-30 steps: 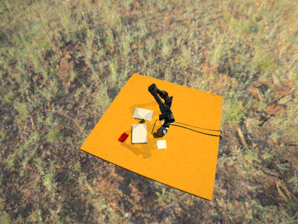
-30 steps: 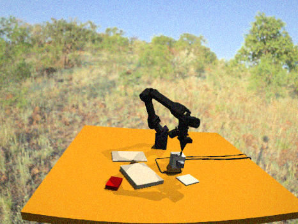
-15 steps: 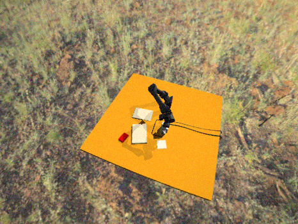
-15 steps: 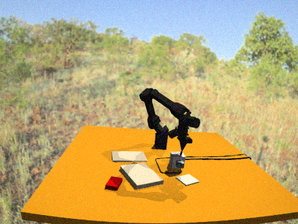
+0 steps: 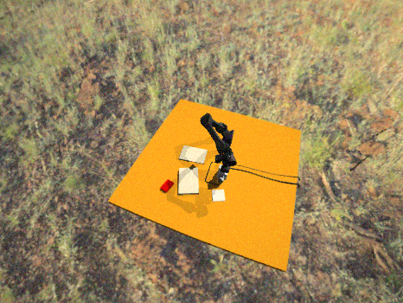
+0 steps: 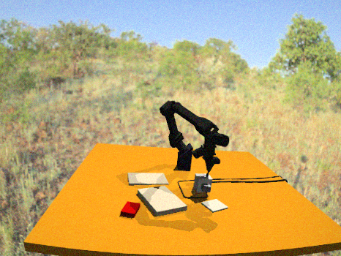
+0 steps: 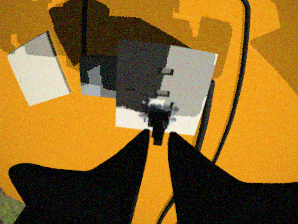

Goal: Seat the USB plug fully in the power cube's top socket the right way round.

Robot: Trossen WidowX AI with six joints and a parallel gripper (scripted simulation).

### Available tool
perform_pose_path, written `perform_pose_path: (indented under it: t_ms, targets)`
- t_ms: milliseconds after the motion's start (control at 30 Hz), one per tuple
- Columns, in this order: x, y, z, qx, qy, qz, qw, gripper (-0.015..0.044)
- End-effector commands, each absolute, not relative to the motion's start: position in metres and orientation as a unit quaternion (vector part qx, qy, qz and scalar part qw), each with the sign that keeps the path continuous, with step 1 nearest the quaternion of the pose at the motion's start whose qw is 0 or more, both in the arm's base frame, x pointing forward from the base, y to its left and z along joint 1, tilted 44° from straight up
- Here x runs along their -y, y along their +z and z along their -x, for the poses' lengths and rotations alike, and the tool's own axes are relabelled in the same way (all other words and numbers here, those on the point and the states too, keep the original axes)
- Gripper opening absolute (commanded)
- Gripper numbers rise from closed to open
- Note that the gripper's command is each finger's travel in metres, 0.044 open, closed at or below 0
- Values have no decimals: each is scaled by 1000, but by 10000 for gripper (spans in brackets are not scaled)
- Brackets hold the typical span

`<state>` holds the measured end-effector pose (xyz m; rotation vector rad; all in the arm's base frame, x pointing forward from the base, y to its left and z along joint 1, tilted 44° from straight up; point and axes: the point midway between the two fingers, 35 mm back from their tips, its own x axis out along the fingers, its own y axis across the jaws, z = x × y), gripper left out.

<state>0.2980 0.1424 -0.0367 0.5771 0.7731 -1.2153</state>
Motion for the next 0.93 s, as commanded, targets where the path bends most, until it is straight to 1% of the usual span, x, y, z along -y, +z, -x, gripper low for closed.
perform_pose_path:
  t_ms: [0,900]
  targets:
    - [-143,-36,-298,-349,-548,-261,714,95]
    - [-150,-28,-296,-349,-548,-261,714,95]
